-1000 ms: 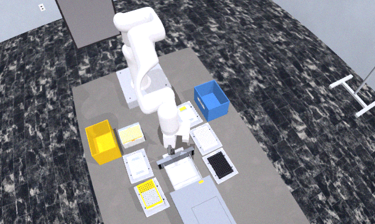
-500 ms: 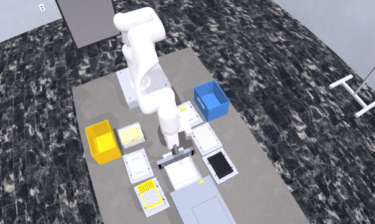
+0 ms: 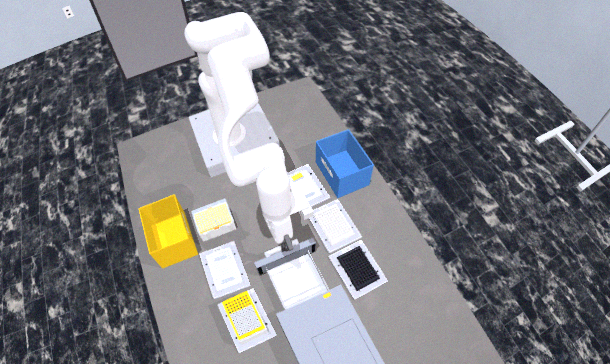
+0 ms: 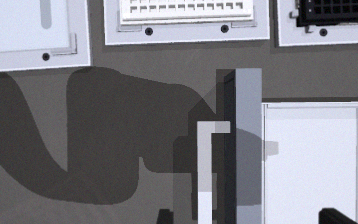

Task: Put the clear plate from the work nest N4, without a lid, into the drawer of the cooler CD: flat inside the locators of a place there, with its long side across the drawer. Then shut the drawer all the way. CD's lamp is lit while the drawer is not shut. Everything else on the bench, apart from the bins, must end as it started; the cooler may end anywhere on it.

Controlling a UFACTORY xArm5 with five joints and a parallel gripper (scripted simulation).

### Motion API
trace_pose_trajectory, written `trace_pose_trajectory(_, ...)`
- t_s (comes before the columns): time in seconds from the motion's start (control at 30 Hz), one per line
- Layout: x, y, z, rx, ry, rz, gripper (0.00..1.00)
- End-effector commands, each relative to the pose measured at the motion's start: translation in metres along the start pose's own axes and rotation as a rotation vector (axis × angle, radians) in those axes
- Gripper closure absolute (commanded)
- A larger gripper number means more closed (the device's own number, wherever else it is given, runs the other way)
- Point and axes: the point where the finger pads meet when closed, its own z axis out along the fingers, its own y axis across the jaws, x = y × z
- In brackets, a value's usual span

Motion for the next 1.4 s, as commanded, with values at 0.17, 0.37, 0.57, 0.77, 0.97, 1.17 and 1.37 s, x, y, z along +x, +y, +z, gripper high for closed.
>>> trace_pose_trajectory(0.17, 0.0, 0.001, 0.011, -0.004, 0.0, 0.0, 0.12)
trace_pose_trajectory(0.37, 0.0, 0.001, 0.02, -0.004, 0.0, 0.0, 0.12)
trace_pose_trajectory(0.57, 0.0, 0.001, 0.03, -0.004, 0.0, 0.0, 0.12)
trace_pose_trajectory(0.77, 0.0, 0.001, 0.036, -0.004, 0.0, 0.0, 0.12)
trace_pose_trajectory(0.97, 0.0, 0.001, 0.046, -0.004, 0.0, 0.0, 0.12)
trace_pose_trajectory(1.17, 0.0, 0.001, 0.056, -0.004, 0.0, 0.0, 0.12)
trace_pose_trajectory(1.37, 0.0, 0.001, 0.063, -0.004, 0.0, 0.0, 0.12)
